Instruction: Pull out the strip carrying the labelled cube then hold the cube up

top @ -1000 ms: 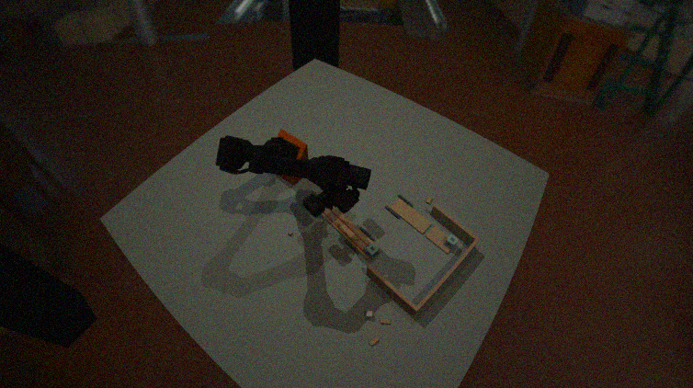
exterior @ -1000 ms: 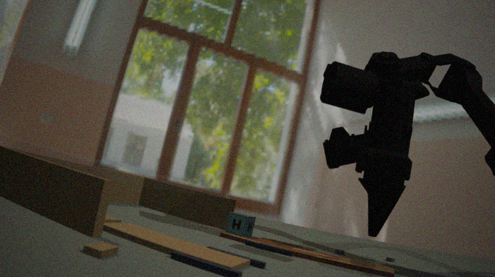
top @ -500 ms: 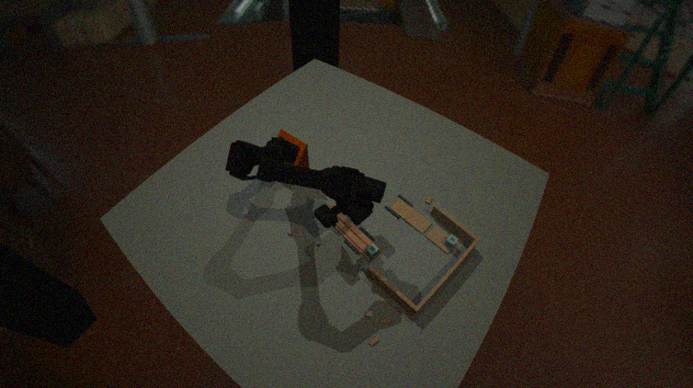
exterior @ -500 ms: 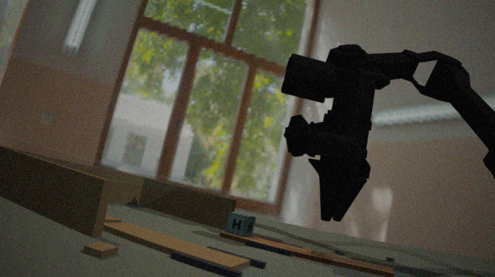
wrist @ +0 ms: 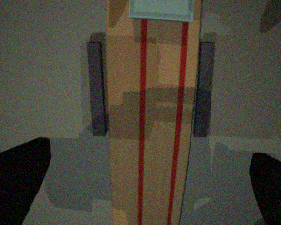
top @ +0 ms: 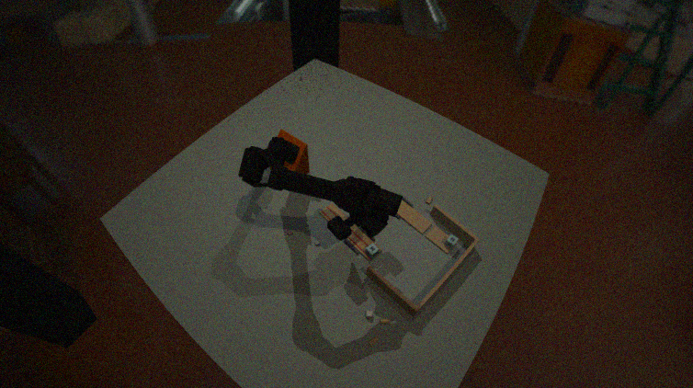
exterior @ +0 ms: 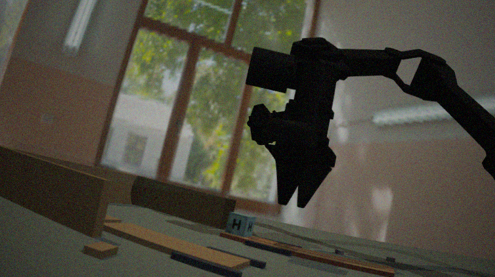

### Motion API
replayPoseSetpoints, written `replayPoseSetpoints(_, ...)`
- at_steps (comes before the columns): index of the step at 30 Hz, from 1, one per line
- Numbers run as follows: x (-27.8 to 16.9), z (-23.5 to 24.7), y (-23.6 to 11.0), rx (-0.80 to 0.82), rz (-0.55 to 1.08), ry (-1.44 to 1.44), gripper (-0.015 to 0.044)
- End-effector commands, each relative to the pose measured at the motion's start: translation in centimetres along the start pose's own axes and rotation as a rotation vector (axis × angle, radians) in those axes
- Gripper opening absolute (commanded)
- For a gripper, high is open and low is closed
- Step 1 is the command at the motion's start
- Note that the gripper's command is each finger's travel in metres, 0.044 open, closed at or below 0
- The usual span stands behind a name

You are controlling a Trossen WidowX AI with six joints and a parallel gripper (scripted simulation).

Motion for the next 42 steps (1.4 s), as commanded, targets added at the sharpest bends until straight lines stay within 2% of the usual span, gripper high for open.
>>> replayPoseSetpoints(1, 1.5, 0.3, 0.0, -0.006, 0.002, -0.003, 0.0440)
replayPoseSetpoints(15, 6.6, 1.3, -0.3, -0.006, 0.000, -0.001, 0.0440)
replayPoseSetpoints(22, 6.7, 1.3, 0.5, -0.005, 0.000, -0.001, 0.0256)
replayPoseSetpoints(23, 6.7, 1.3, 0.7, -0.005, 0.000, -0.001, 0.0250)
replayPoseSetpoints(42, 6.8, 1.3, 3.8, -0.006, -0.001, -0.001, 0.0250)
Point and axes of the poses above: the point midway between the two fingers, 35 mm back from their tips, its own y axis out along the fingers, its own z axis across the jaws, x = y × z, the point moved 3 cm from there along -y, back along the fingers, and after that the axes turned 12 degrees about y, right-handed, at the moved point
